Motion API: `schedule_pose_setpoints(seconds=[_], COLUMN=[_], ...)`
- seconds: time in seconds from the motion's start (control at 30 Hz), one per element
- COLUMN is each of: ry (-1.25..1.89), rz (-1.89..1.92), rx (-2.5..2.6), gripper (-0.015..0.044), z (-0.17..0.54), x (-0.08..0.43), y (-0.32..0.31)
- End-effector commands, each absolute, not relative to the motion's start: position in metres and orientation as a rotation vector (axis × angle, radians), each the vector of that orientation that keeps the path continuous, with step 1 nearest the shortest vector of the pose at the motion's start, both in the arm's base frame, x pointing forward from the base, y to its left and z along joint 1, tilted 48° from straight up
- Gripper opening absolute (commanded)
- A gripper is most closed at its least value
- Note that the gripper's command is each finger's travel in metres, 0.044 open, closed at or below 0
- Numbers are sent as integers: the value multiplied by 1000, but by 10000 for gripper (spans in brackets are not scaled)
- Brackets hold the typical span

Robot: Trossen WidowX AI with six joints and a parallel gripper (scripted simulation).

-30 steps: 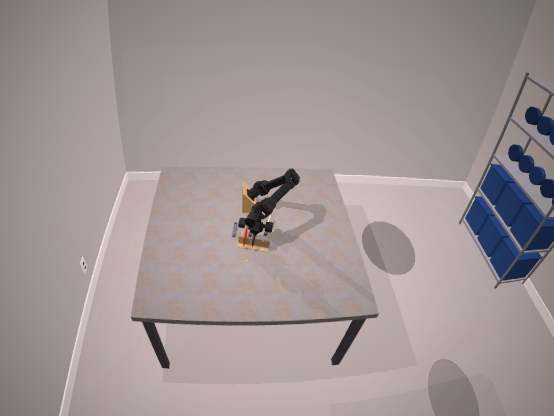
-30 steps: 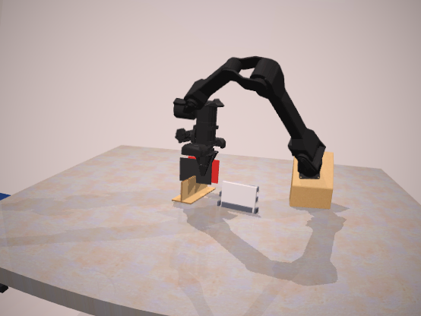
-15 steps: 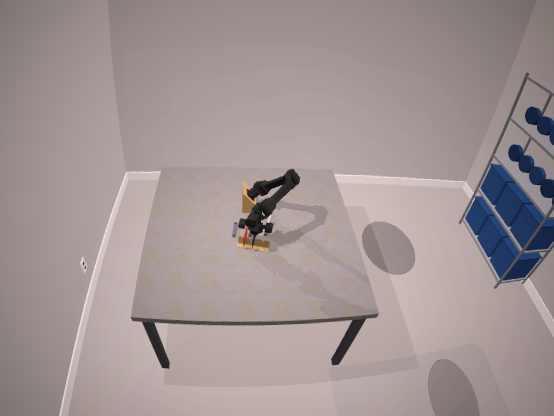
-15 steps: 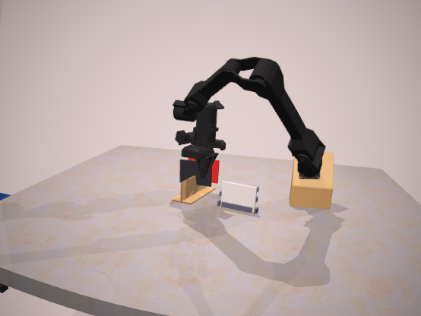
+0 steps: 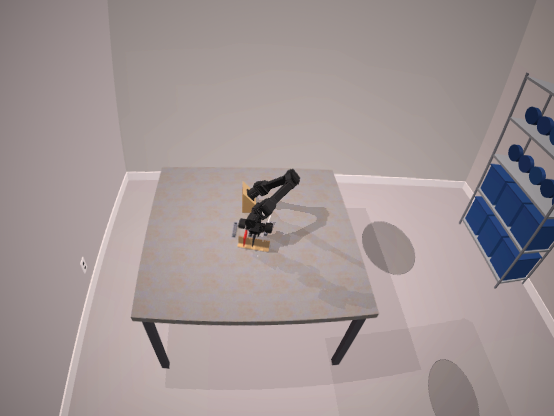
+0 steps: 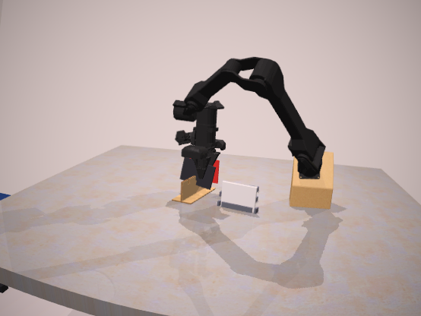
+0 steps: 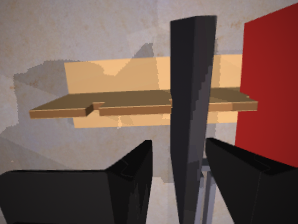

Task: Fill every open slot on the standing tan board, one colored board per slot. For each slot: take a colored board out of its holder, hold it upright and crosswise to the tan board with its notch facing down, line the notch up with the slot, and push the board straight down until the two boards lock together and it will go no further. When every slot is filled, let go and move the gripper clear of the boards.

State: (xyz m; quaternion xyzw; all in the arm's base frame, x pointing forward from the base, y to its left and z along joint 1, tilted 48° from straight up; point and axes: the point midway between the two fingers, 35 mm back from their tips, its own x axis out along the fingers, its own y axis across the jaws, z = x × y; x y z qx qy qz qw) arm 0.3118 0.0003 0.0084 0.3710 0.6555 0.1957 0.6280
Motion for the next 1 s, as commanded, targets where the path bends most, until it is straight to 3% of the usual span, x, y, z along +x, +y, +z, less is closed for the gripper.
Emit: schedule_pose_setpoints(seconds=[0.0, 0.23, 0.47, 0.97], ry=[1502, 1504, 1473, 1502], rz=[449, 446, 429, 273], rx=[850, 854, 848, 955], gripper=[168, 168, 188, 188], z=[9, 58, 68, 146], x=[312, 307, 308, 183], y=[0, -54, -64, -16])
